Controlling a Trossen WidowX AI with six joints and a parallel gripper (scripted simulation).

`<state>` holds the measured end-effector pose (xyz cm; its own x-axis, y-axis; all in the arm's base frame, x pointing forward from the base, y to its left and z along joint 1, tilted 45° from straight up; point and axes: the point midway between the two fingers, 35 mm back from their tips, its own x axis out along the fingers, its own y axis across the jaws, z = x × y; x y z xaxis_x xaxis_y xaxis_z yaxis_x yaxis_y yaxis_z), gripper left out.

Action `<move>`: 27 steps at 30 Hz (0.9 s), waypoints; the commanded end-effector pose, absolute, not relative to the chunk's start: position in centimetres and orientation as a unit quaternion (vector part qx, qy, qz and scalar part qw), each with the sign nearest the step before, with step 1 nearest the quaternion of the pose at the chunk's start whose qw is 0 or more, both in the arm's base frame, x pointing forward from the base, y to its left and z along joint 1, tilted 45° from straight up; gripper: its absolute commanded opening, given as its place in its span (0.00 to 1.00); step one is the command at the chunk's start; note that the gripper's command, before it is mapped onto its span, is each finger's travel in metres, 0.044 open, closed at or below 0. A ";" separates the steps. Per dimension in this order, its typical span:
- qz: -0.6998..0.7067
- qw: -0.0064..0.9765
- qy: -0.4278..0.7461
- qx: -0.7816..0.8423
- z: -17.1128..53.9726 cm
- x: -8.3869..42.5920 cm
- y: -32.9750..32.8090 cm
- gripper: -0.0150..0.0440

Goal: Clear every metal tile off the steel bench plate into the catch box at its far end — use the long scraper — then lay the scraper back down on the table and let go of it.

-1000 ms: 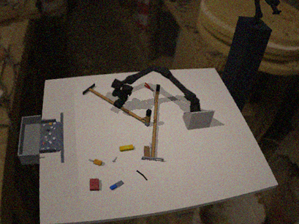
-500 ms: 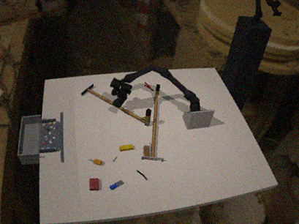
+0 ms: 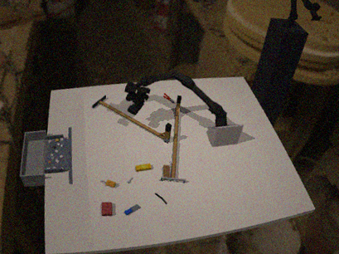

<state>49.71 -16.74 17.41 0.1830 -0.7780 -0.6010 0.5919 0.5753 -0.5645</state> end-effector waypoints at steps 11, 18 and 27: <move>-0.451 0.763 0.451 -0.103 21.4 48.0 -14.1 0.25; -0.451 0.763 0.452 -0.103 24.4 45.8 -12.9 0.25; -0.449 0.762 0.454 -0.105 23.7 46.0 -13.6 0.25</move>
<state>45.91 -13.18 24.20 0.1900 -0.7797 -0.5966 0.5970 0.5742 -0.5603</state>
